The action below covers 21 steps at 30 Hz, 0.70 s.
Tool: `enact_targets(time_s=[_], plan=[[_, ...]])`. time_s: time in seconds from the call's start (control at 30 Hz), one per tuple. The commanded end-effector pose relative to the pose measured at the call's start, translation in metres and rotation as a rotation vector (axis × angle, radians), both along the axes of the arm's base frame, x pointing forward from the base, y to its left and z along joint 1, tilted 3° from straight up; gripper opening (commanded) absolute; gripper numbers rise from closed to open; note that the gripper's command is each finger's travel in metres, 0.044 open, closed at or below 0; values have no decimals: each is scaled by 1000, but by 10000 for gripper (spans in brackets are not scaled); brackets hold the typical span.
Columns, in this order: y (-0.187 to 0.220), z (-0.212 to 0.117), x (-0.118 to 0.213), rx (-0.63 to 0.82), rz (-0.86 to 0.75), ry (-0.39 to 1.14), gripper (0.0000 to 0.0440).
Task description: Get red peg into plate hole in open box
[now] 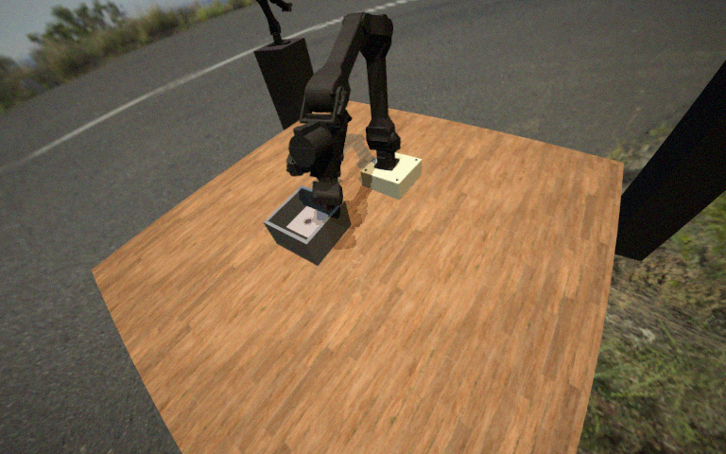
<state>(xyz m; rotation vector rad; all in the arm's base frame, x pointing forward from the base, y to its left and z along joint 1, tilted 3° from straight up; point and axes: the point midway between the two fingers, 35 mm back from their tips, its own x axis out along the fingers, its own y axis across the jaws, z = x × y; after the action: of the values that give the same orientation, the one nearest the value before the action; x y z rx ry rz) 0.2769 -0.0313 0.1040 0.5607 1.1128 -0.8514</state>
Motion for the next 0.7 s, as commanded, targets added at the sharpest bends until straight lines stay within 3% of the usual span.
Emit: enact_targets(time_s=[0.0,0.67], plan=[[-11,2,7,12,-16,-4,0],[-66,-28,30,72,-115,13,1]])
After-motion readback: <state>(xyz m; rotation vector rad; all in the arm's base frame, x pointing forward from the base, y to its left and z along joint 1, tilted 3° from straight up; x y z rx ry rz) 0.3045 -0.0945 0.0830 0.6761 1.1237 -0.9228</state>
